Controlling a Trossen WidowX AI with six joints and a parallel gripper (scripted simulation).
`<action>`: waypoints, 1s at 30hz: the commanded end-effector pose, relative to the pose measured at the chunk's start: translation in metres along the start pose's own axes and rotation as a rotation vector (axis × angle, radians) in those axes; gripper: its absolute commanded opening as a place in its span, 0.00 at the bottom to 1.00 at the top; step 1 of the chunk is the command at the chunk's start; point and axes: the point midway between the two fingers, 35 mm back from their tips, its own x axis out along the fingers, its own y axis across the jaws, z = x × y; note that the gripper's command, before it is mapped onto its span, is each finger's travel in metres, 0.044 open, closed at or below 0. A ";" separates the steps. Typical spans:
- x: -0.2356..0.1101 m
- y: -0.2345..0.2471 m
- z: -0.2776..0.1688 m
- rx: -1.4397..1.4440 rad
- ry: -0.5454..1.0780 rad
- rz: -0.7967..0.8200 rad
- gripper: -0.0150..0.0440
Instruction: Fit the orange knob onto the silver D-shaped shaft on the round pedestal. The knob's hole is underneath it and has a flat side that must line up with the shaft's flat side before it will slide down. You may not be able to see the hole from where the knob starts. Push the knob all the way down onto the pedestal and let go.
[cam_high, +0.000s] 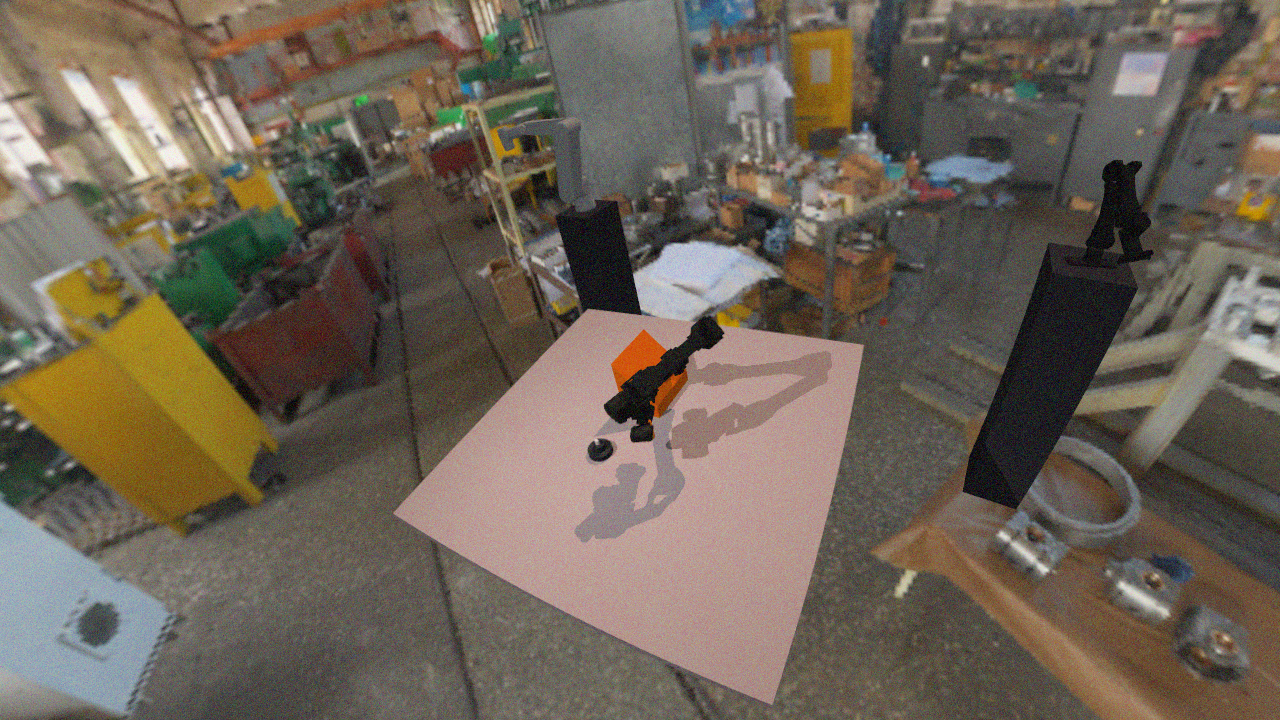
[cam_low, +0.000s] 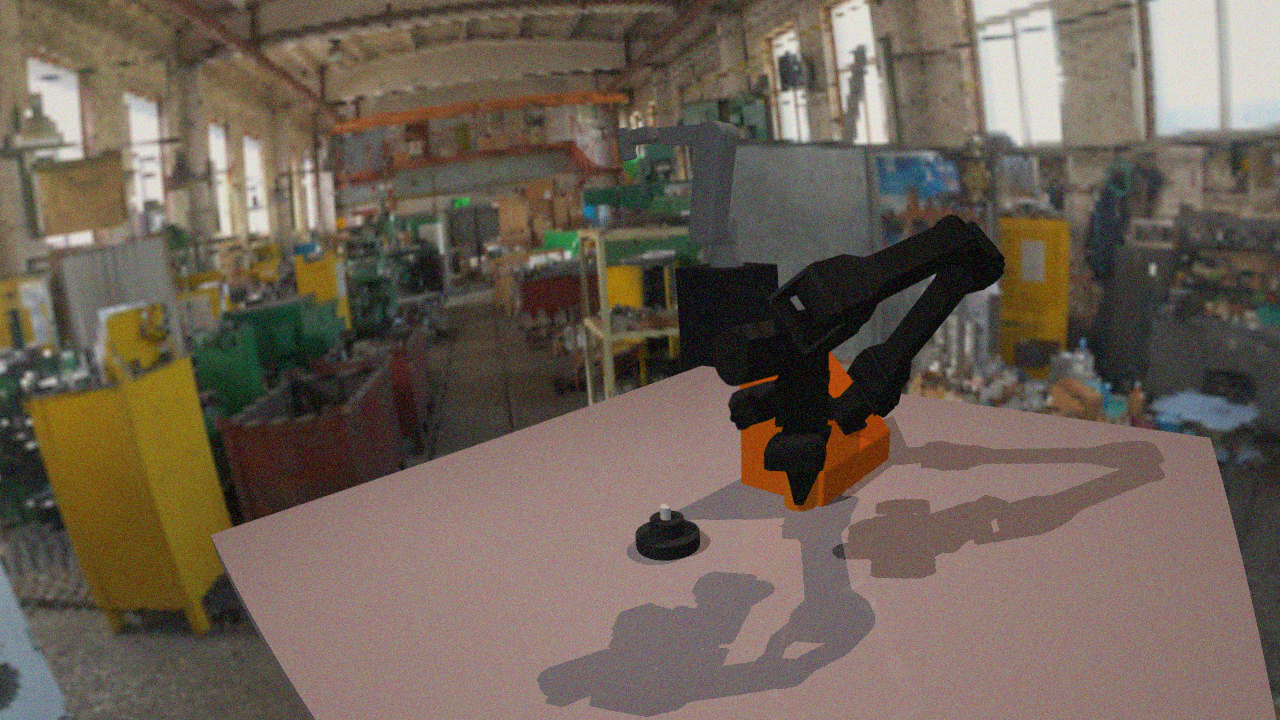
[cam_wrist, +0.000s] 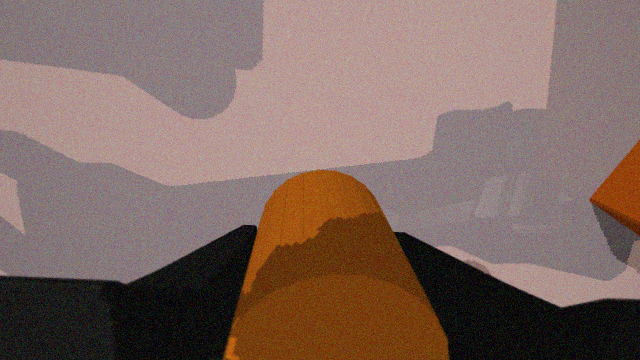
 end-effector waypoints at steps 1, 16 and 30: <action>-0.018 0.001 0.001 -0.004 -0.005 0.005 0.25; -0.051 0.000 0.002 -0.004 0.002 0.009 0.25; -0.043 0.001 0.044 -0.005 -0.002 0.008 0.25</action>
